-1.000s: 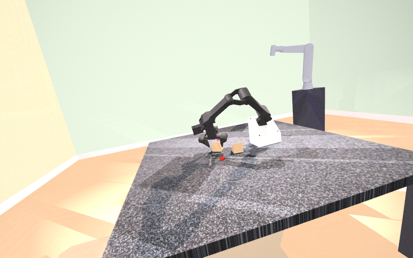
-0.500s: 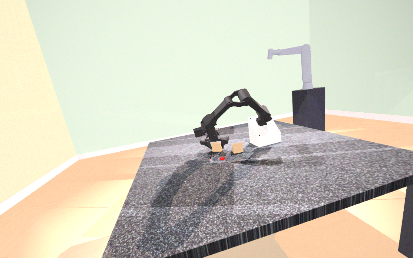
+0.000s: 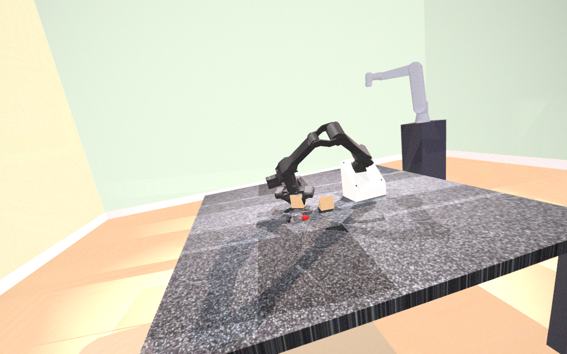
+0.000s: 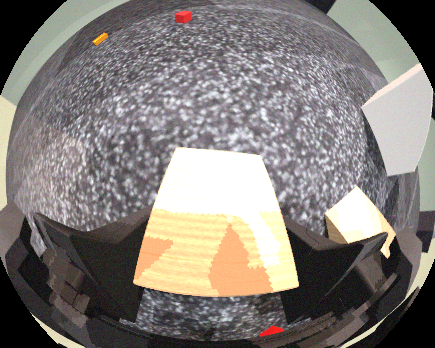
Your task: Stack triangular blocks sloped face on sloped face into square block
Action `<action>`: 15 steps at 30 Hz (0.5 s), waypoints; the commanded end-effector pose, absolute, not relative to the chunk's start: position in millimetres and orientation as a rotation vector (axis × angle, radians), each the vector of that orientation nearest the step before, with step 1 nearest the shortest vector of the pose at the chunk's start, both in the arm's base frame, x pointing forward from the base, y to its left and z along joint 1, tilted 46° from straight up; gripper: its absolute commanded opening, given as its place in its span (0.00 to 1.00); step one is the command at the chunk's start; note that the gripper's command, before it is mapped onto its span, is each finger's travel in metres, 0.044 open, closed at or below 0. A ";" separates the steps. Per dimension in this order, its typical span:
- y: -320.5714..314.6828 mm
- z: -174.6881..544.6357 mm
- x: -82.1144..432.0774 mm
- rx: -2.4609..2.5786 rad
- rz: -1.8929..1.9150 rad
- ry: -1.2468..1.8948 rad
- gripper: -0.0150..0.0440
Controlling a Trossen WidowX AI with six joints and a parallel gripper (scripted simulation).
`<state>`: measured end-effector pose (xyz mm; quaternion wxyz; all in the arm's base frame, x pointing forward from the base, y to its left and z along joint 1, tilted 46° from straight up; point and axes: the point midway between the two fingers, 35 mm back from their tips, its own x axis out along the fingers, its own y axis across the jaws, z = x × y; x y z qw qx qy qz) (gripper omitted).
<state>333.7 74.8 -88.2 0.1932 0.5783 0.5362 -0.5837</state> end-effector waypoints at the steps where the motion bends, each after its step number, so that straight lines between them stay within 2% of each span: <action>1: 72.6 -86.1 333.7 1.622 -1.638 1.504 0.38; 4: 72.6 -86.1 333.7 1.622 -1.638 1.504 0.25; 15: 61.6 -86.7 329.2 1.809 -1.533 1.587 0.25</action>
